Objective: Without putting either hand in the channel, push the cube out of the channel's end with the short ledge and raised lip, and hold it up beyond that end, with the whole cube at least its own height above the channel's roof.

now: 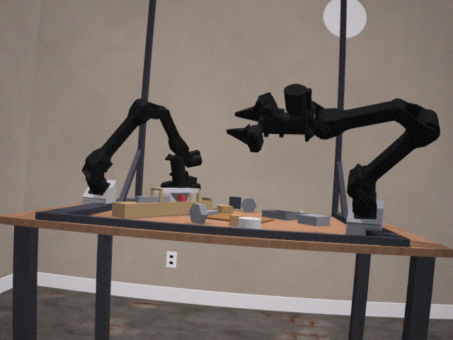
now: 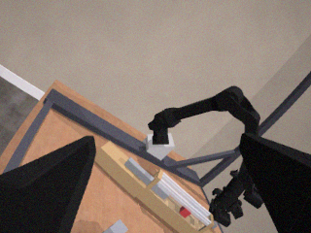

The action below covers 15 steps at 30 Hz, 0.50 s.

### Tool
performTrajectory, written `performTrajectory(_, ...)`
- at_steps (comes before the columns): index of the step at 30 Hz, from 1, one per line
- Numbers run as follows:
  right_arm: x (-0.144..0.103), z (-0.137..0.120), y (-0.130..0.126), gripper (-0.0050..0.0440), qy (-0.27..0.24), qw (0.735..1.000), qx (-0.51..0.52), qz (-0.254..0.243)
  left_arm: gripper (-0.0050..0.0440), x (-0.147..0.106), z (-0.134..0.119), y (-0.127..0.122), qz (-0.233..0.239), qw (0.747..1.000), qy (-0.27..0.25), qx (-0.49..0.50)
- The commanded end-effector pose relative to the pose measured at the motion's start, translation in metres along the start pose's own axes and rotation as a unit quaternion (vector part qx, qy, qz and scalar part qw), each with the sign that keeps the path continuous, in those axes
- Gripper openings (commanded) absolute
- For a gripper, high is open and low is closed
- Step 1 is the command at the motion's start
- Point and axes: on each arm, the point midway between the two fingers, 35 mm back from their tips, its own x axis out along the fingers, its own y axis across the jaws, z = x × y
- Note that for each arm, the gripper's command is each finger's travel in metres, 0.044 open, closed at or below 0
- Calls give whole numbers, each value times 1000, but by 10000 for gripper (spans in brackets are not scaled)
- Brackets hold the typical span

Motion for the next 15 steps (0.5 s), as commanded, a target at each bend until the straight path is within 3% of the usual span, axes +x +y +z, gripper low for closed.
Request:
performTrajectory(1, -21, 14, -7, 0, -24, 1000, 9, -5, 400, -1, 5, -1, -2, 1000, -5, -2)
performTrajectory(15, -42, 20, -7, 0, -28, 1000, 11, -4, 400, -1, 5, -1, -2, 1000, -5, -2)
